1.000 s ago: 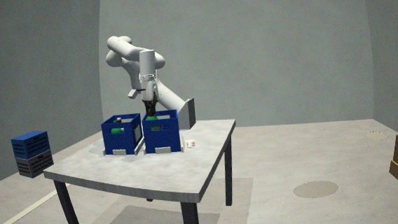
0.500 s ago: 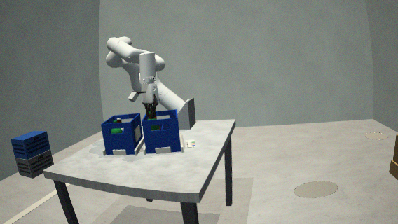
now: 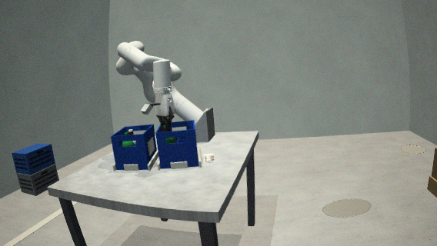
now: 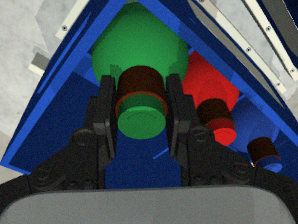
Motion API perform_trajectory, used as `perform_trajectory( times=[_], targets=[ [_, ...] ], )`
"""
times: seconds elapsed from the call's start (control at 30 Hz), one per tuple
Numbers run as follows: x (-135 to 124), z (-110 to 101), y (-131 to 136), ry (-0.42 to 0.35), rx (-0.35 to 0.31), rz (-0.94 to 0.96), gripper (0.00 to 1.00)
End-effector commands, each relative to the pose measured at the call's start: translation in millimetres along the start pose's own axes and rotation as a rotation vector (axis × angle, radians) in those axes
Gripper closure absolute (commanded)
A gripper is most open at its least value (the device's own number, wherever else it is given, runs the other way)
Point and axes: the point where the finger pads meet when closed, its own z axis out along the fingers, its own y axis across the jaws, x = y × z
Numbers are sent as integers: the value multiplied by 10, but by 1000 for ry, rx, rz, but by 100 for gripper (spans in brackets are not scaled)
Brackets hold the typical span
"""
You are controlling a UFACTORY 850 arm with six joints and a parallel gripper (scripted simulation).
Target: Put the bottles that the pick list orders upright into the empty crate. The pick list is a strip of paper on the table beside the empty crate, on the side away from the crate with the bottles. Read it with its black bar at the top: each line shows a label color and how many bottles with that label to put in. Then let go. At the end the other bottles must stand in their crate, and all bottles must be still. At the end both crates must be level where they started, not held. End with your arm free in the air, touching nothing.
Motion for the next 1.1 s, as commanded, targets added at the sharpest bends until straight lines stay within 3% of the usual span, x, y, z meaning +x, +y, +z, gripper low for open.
perform_trajectory(
  times=[0.0,1.07],
  targets=[
    [6,21,-4,1,2,1,100],
    [6,161,-4,1,2,1,100]
  ],
)
